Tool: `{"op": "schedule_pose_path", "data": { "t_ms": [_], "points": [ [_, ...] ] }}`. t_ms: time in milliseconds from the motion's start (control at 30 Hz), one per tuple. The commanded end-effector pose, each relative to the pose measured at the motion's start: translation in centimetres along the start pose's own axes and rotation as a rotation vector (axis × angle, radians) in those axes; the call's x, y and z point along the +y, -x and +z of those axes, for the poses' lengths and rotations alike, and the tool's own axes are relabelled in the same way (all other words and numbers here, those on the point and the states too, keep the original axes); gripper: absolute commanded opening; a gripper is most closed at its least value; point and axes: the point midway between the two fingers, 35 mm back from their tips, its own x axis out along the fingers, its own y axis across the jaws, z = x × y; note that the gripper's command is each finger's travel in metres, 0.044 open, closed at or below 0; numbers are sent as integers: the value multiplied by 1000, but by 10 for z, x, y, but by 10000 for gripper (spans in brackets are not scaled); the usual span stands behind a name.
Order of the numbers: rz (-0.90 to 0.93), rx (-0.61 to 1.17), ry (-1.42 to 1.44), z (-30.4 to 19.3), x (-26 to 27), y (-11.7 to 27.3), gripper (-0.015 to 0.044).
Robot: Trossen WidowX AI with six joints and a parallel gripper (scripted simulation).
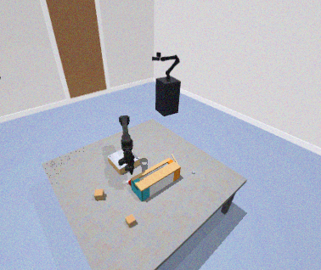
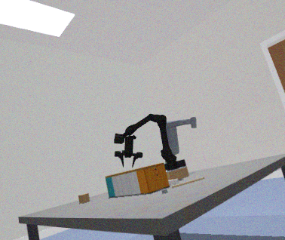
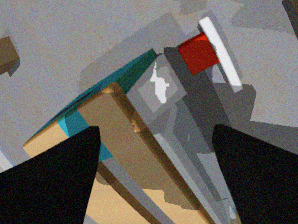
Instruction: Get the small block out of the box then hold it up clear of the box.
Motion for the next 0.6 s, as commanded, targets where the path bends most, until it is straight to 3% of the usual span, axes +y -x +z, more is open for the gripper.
{"op": "schedule_pose_path", "data": {
  "t_ms": [0, 567],
  "points": [
    [29, 126, -916, 8, -8, 10, 285],
    [25, 137, -1011, 9, -8, 11, 285]
  ]
}}
